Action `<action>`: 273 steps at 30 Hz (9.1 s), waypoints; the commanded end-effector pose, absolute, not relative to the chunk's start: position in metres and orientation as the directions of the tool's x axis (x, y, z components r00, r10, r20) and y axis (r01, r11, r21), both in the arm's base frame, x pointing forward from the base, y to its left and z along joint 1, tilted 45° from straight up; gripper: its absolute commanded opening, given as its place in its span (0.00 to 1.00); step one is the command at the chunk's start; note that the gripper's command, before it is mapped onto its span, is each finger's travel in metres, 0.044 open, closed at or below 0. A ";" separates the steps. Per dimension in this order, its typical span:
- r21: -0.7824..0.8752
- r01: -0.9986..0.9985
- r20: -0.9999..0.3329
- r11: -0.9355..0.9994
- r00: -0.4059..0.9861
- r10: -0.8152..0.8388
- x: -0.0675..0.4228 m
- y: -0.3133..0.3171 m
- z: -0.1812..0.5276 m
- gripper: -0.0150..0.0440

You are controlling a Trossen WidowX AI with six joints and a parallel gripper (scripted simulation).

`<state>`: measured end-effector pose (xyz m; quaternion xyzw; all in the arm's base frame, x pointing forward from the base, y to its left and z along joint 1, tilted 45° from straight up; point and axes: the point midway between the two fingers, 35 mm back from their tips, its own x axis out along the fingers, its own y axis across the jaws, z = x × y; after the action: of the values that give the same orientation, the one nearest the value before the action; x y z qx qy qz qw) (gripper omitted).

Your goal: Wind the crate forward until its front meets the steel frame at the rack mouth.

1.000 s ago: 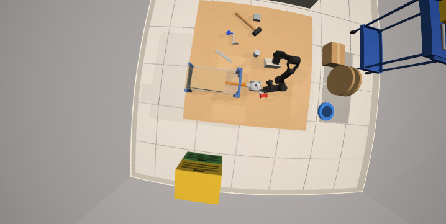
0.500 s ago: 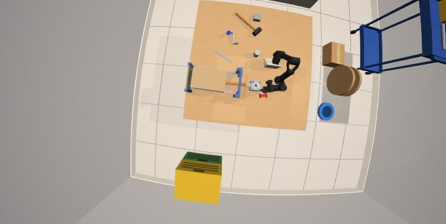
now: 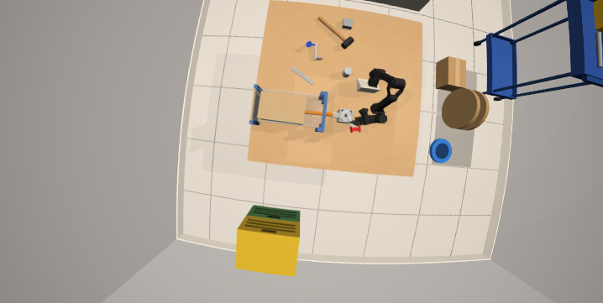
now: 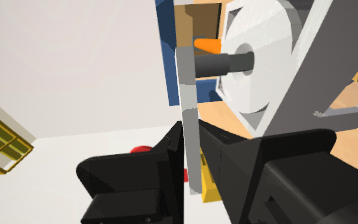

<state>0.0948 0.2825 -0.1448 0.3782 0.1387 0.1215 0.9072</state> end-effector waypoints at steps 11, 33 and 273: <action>0.720 -0.116 -0.159 0.684 0.932 0.325 0.095 0.282 -0.146 0.52; 0.720 -0.116 -0.159 0.684 0.932 0.325 0.095 0.282 -0.146 0.66; 0.729 -0.094 -0.257 0.678 0.881 0.398 -0.019 0.312 -0.061 0.66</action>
<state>-0.0191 0.3114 -0.0615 0.3744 0.2011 0.1381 0.8946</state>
